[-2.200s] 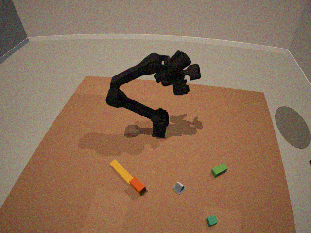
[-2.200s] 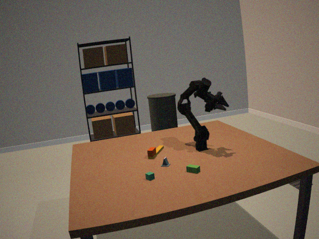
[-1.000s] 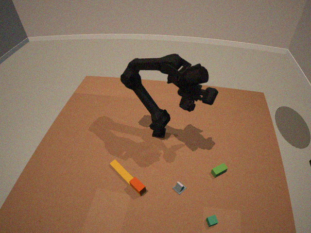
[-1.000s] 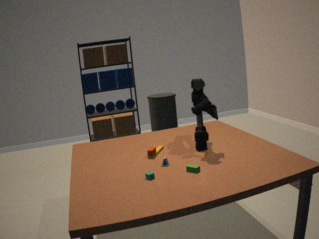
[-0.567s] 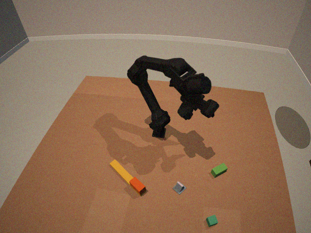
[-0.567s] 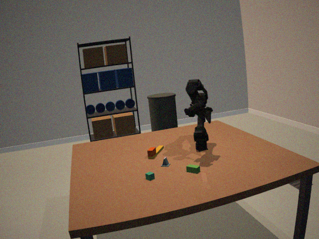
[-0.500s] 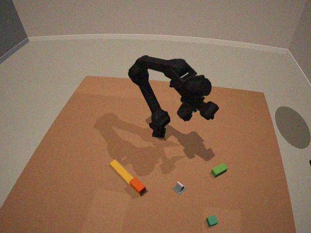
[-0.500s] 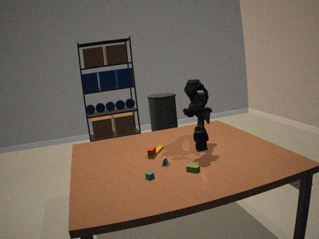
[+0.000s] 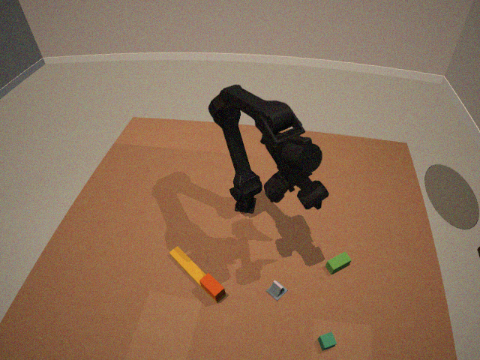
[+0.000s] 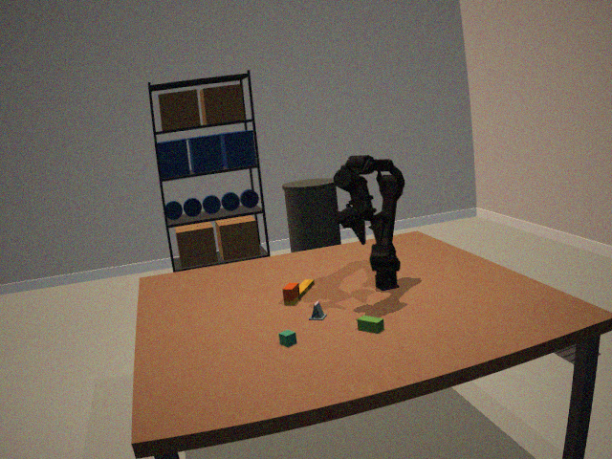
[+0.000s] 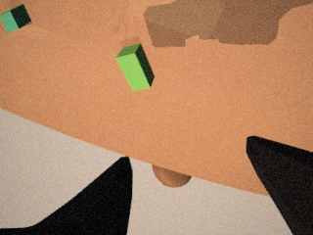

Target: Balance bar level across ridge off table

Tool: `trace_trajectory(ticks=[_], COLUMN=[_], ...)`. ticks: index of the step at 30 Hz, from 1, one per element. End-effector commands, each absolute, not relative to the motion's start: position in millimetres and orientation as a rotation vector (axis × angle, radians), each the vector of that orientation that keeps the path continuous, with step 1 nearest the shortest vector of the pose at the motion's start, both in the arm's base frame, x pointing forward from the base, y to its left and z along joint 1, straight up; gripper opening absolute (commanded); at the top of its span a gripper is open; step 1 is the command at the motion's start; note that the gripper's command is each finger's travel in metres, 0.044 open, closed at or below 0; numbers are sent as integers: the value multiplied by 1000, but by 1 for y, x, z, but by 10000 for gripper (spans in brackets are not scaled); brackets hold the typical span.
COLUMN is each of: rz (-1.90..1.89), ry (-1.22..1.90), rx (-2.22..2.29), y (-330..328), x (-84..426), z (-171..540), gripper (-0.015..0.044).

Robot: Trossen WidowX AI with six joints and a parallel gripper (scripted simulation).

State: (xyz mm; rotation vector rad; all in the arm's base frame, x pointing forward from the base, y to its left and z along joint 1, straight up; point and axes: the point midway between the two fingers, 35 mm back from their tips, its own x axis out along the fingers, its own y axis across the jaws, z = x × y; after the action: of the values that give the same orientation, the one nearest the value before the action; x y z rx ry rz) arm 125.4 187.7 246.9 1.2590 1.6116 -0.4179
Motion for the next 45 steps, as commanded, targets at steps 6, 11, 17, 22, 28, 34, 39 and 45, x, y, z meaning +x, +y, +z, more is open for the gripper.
trace_trajectory(ticks=[6, 11, 17, 22, 28, 34, 39, 45], rz=[-543, -629, -727, -807, -903, -1001, -1089, -1195], ry=[1503, 1447, 1384, 1333, 1271, 1208, 1151, 1084], rx=[1313, 1352, 1403, 1446, 1495, 1535, 1558, 1582], y=[170, 157, 140, 125, 104, 80, 58, 29], x=[164, 184, 206, 222, 240, 255, 267, 277], z=[238, 233, 226, 220, 212, 205, 199, 191], gripper=[315, 315, 315, 315, 315, 315, 315, 315])
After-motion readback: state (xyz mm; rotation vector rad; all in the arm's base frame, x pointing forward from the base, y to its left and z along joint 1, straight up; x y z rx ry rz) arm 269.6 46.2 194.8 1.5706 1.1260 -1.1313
